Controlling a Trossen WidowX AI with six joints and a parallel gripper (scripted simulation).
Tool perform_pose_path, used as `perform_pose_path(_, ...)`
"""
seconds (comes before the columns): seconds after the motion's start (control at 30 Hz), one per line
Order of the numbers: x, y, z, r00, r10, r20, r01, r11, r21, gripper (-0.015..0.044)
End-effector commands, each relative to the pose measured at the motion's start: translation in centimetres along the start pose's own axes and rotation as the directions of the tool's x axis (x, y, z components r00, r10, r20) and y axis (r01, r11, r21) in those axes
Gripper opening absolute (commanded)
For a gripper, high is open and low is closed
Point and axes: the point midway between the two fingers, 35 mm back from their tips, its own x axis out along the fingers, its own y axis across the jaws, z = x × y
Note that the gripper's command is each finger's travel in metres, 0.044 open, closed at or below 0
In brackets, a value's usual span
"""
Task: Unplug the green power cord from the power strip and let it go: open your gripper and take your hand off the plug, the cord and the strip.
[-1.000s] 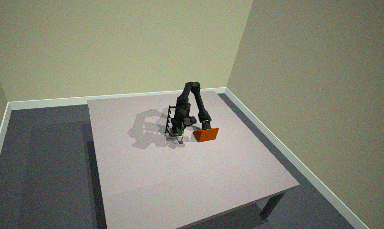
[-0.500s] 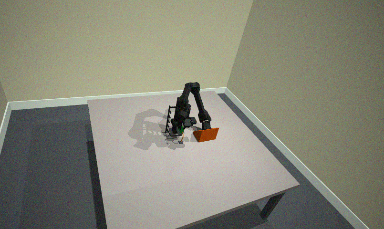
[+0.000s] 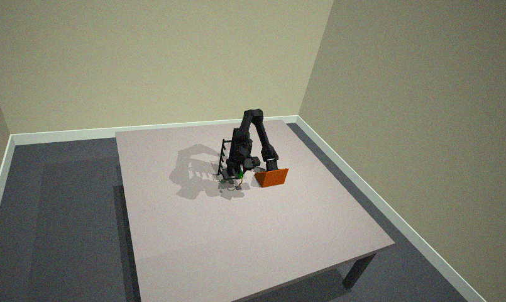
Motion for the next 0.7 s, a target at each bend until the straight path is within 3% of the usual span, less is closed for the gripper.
perform_pose_path(0.0, 0.1, -0.1, -0.1, 1.000, -0.004, 0.001, 0.004, 1.000, -0.001, 0.0210)
perform_pose_path(0.3, -0.4, -0.2, 1.8, 1.000, -0.005, 0.003, 0.005, 1.000, -0.001, 0.0440)
perform_pose_path(0.43, -1.2, -0.1, 5.6, 1.000, -0.005, 0.005, 0.005, 1.000, 0.000, 0.0440)
perform_pose_path(0.67, -1.2, 0.0, 5.9, 1.000, -0.005, 0.005, 0.005, 1.000, 0.000, 0.0440)
